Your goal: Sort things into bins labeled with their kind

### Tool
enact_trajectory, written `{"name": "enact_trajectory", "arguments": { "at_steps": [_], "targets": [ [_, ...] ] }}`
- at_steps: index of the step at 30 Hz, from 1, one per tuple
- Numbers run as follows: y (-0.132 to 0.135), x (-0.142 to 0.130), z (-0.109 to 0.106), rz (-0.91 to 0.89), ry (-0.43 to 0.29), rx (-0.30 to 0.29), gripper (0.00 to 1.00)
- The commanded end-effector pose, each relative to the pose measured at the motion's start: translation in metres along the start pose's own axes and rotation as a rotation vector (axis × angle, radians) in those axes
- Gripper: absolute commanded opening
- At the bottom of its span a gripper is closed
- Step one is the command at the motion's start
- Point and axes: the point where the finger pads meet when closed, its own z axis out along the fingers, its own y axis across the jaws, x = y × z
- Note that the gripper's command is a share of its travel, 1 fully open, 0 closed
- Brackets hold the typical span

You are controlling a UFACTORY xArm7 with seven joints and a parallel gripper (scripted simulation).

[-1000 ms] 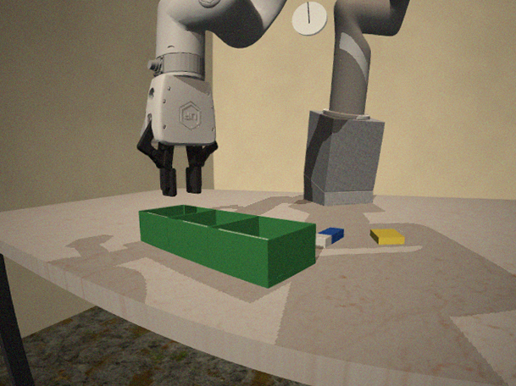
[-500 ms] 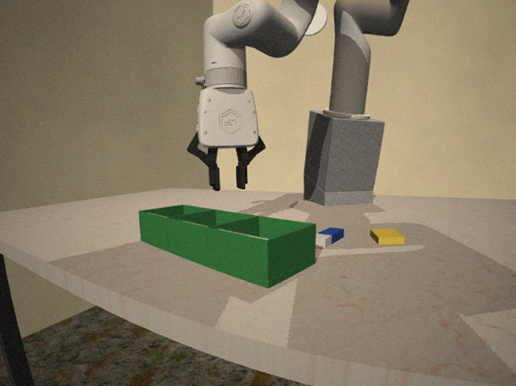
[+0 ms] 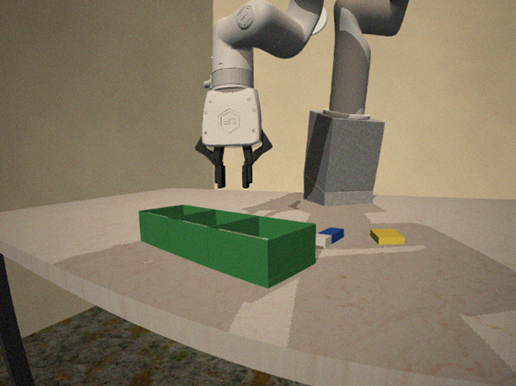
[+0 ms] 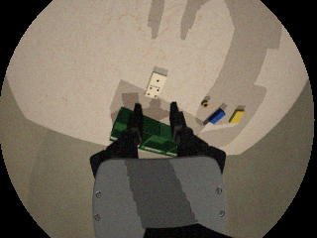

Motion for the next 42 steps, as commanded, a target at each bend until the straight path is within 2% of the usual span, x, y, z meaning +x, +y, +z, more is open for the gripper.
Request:
{"name": "enact_trajectory", "arguments": {
  "at_steps": [1,5,6,9,42],
  "targets": [
    [-0.001,-0.0004,-0.0008,0.158,0.007,0.002,0.41],
    [-0.001,-0.0004,-0.0008,0.223,0.007,0.003,0.41],
    [-0.001,-0.0004,-0.0008,0.316,0.011,0.003,0.41],
    [-0.001,-0.0004,-0.0008,0.377,0.019,0.002,0.41],
    [-0.001,-0.0004,-0.0008,0.377,0.018,0.002,0.41]
  ]
}}
